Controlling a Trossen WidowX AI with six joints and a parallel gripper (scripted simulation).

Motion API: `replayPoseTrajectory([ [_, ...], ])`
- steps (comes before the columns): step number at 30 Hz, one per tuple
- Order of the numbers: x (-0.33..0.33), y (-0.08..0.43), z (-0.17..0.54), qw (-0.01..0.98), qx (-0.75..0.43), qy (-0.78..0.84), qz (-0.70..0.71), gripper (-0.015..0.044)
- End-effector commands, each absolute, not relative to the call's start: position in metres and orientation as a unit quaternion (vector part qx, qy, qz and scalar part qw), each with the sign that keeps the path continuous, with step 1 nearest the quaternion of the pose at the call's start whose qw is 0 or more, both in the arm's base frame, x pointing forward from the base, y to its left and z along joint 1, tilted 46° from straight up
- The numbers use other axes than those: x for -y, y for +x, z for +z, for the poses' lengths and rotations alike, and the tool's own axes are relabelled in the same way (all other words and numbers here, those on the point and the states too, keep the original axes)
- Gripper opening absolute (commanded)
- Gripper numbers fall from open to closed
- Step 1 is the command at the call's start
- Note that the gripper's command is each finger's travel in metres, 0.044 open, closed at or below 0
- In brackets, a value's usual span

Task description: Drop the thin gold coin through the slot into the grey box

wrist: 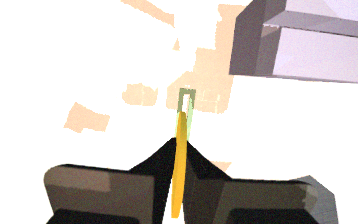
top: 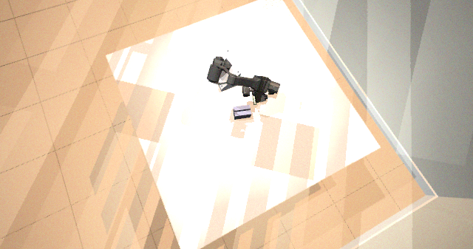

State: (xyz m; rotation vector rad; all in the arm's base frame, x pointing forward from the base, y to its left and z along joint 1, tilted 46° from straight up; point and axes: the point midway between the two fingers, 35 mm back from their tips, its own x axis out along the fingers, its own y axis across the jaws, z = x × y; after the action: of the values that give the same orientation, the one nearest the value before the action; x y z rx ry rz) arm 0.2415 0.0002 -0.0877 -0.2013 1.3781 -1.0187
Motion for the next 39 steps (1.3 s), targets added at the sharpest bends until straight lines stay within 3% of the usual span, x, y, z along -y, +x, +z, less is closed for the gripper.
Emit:
replayPoseTrajectory([
  [1,-0.007,0.244,-0.08,0.65,-0.607,-0.086,-0.45,0.0],
  [19,-0.03,0.245,-0.052,0.644,-0.605,-0.083,-0.461,0.0],
  [39,-0.028,0.247,-0.05,0.634,-0.415,0.137,-0.638,0.0],
])
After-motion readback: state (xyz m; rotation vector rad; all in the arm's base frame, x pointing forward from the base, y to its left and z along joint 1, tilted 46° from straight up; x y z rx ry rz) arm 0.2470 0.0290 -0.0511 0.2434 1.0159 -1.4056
